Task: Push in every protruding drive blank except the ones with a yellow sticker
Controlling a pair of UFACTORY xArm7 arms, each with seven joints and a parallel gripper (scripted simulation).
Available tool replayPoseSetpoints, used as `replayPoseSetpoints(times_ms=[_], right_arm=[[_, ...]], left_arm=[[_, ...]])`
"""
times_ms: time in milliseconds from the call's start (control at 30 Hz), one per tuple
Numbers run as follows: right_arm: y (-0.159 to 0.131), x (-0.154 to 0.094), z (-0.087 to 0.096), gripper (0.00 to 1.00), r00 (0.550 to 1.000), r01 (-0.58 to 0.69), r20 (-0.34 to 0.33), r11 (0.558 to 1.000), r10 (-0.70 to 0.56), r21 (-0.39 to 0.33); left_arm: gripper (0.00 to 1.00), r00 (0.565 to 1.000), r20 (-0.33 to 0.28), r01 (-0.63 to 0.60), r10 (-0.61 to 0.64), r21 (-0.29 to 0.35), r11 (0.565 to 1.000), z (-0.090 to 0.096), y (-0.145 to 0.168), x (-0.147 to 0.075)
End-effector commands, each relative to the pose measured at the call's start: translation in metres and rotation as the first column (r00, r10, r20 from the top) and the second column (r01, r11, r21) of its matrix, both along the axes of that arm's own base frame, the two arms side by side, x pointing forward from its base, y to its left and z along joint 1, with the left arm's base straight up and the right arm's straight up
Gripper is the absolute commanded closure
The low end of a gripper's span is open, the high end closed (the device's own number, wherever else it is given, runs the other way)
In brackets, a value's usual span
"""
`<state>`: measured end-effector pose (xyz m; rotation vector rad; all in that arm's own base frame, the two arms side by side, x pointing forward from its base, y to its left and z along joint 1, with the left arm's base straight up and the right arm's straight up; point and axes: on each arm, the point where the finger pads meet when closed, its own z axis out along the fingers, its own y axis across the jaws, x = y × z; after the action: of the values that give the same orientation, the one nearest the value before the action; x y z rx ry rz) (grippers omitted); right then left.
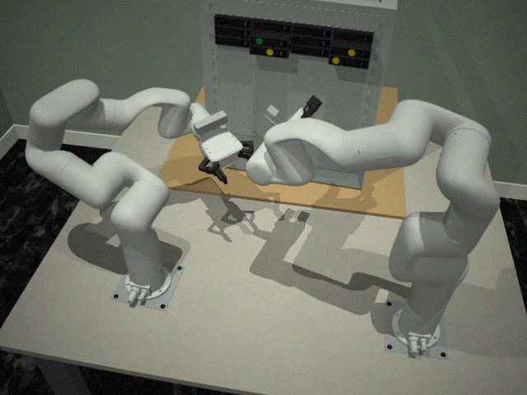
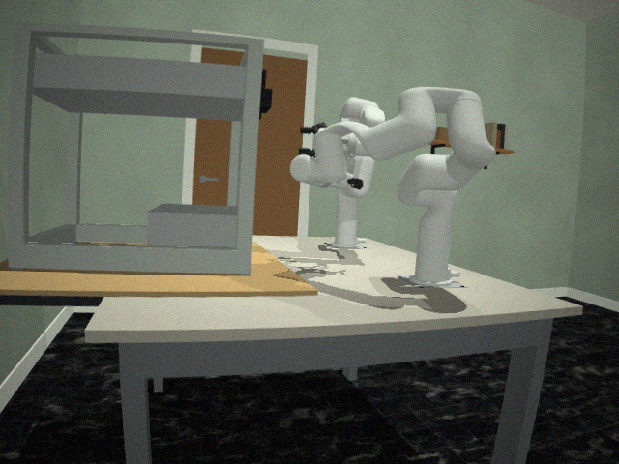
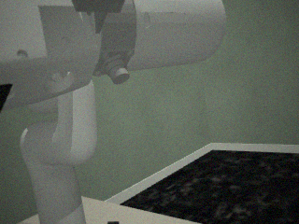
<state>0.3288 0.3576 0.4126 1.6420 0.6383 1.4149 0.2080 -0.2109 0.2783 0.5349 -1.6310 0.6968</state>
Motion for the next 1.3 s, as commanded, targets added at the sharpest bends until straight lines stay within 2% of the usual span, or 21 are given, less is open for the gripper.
replayPoseSetpoints(times_ms=[0,100,367,600,967,1267], right_arm=[[0.002,-0.008,0.023,0.0,0.993,-0.083,-0.089,0.99,0.073,-0.113],[0.003,-0.01,0.027,0.0,0.992,-0.09,-0.095,0.987,0.078,-0.134],[0.012,-0.029,0.062,0.0,0.983,-0.16,-0.134,0.936,0.123,-0.315],[0.02,-0.045,0.083,0.0,0.978,-0.2,-0.145,0.883,0.152,-0.424],[0.025,-0.055,0.096,0.0,0.974,-0.222,-0.148,0.841,0.17,-0.494],[0.026,-0.057,0.099,0.0,0.974,-0.225,-0.148,0.833,0.173,-0.505]], left_arm=[[0.0,1.0,0.002,0.0,0.0,0.0,1.0,0.001,0.0,0.0],[0.0,1.0,0.002,0.0,0.0,0.0,1.0,0.001,0.0,0.0],[0.0,1.0,0.002,0.0,0.0,0.0,1.0,0.001,0.0,0.0],[0.0,1.0,0.002,0.0,0.0,0.0,1.0,0.001,0.0,0.0],[0.0,1.0,0.002,0.0,0.0,0.0,1.0,0.001,0.0,0.0],[0.0,1.0,0.002,0.0,0.0,0.0,1.0,0.001,0.0,0.0]])
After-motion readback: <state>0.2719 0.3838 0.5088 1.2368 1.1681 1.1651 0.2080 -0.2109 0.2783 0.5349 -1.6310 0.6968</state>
